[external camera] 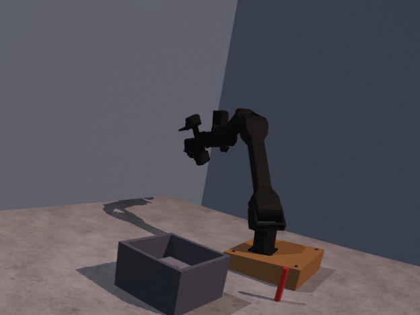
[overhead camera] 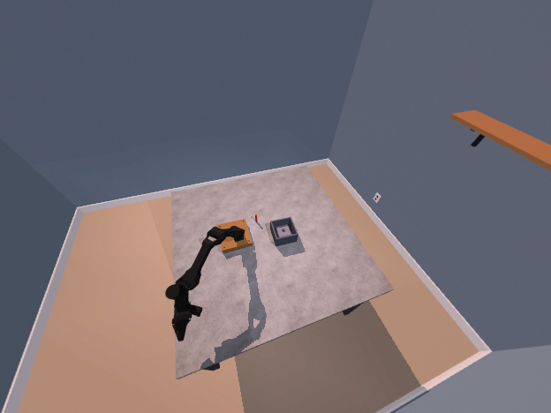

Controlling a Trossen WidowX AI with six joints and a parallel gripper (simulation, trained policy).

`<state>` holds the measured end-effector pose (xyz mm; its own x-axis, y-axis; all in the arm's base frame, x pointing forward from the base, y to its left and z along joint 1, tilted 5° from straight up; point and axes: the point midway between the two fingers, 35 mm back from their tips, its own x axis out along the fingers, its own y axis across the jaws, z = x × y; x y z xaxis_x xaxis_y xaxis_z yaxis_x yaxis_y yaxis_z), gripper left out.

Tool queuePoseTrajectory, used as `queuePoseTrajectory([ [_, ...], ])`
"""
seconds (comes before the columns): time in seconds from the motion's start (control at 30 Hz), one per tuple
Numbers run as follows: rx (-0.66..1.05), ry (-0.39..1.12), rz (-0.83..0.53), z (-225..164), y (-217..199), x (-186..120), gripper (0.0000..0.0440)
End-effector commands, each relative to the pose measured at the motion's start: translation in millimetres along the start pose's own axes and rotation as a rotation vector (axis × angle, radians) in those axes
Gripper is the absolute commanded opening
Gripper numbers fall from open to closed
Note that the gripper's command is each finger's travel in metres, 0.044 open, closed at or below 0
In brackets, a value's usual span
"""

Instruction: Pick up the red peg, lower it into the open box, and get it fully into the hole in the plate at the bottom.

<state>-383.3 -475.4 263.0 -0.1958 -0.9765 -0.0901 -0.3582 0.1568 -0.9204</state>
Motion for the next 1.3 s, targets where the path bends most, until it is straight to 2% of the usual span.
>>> queuePoseTrajectory([
  [0.0, 0.010, -0.015, -0.005, 7, -4, 3, 0.0419],
  [0.07, 0.043, -0.055, -0.010, 25, -11, 12, 0.0440],
  [0.33, 0.246, -0.228, 0.043, 132, -57, 41, 0.0440],
  [0.63, 0.466, -0.402, 0.167, 255, -110, 37, 0.0440],
  [0.97, 0.682, -0.562, 0.375, 383, -154, -6, 0.0440],
  [1.27, 0.843, -0.666, 0.612, 491, -190, -85, 0.0440],
])
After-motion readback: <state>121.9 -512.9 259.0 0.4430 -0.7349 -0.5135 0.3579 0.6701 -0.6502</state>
